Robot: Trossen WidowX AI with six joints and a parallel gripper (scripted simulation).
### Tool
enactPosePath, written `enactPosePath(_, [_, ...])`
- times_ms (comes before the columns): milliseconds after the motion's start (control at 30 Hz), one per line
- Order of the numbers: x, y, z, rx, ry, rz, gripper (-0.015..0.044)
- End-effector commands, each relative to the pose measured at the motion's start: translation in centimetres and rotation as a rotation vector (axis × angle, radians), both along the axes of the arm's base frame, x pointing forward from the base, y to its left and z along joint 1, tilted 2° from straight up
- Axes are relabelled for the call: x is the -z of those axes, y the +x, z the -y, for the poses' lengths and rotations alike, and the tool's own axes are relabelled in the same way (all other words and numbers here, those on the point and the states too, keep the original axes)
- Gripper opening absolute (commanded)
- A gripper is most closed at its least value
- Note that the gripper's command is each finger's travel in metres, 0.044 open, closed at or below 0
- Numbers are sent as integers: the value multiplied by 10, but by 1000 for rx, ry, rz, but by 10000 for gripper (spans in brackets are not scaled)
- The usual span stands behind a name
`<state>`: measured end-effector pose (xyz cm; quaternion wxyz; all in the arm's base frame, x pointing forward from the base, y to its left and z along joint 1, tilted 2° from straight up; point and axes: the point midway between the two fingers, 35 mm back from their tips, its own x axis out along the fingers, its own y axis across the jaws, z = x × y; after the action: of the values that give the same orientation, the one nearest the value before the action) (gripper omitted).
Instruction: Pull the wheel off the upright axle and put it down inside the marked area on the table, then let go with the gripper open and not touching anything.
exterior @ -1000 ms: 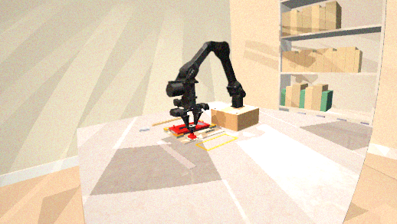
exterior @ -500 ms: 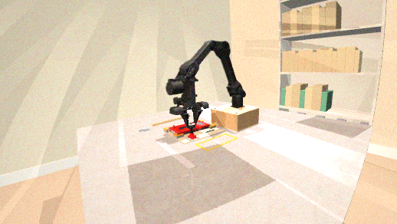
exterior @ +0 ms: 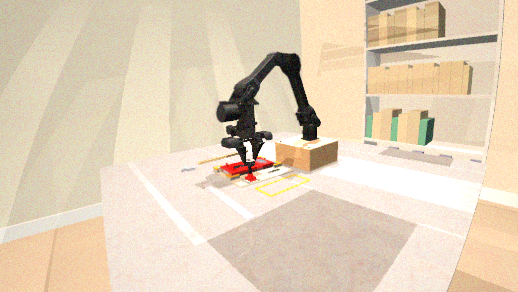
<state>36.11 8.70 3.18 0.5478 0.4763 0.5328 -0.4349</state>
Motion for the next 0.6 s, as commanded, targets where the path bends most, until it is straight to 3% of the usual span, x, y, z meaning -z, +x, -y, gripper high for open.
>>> enactPosePath(0, [-2,0,0,4,-1,1,0])
enactPosePath(400, [-37,-5,2,5,-1,1,0])
enactPosePath(567, [-31,-8,-4,1,0,-3,0])
